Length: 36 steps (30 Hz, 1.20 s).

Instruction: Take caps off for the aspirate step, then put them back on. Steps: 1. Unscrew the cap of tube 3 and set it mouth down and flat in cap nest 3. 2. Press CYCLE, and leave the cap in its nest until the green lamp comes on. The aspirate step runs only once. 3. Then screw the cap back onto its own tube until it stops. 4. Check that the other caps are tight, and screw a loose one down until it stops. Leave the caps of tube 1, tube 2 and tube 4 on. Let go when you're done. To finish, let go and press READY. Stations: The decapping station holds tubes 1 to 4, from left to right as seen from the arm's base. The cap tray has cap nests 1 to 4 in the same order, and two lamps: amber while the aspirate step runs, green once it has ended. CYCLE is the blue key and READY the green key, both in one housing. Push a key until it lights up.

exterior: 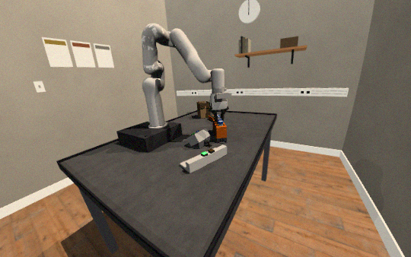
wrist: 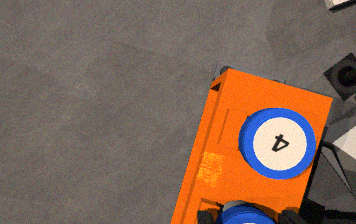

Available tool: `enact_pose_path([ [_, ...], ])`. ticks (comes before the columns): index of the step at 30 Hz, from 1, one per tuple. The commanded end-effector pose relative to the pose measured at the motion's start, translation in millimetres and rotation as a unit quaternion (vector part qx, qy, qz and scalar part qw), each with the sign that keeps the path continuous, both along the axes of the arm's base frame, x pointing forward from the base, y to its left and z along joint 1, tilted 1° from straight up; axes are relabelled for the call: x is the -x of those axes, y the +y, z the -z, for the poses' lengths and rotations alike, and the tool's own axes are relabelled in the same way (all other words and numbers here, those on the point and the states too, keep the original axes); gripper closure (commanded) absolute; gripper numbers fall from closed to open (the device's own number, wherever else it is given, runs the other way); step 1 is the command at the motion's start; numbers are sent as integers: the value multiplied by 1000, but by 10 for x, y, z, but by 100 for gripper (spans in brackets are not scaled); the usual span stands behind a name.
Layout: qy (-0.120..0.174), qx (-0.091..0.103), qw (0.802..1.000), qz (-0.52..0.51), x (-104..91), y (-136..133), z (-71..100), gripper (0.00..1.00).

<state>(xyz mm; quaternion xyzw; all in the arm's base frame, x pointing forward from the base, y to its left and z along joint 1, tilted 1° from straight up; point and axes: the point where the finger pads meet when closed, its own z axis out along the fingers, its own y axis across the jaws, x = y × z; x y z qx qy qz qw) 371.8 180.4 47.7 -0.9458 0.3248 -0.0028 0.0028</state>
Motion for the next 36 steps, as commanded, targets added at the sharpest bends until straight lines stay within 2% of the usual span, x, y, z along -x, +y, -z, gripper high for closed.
enact_pose_path([
  [1, -3, 1, 999, 49, -13, 7, -9, 100],
  [7, -2, 0, 989, 148, -13, 7, -6, 100],
  [14, -2, -1, 965, 262, -13, 7, -3, 100],
  [16, -2, -1, 965, 262, -13, 7, -3, 100],
  [21, -2, -2, 942, 335, -13, 7, 0, 100],
  [25, -2, -2, 942, 335, -13, 7, 0, 100],
  [26, -2, -2, 942, 335, -13, 7, 0, 54],
  [36, -2, -2, 942, 335, -13, 7, 0, 54],
])
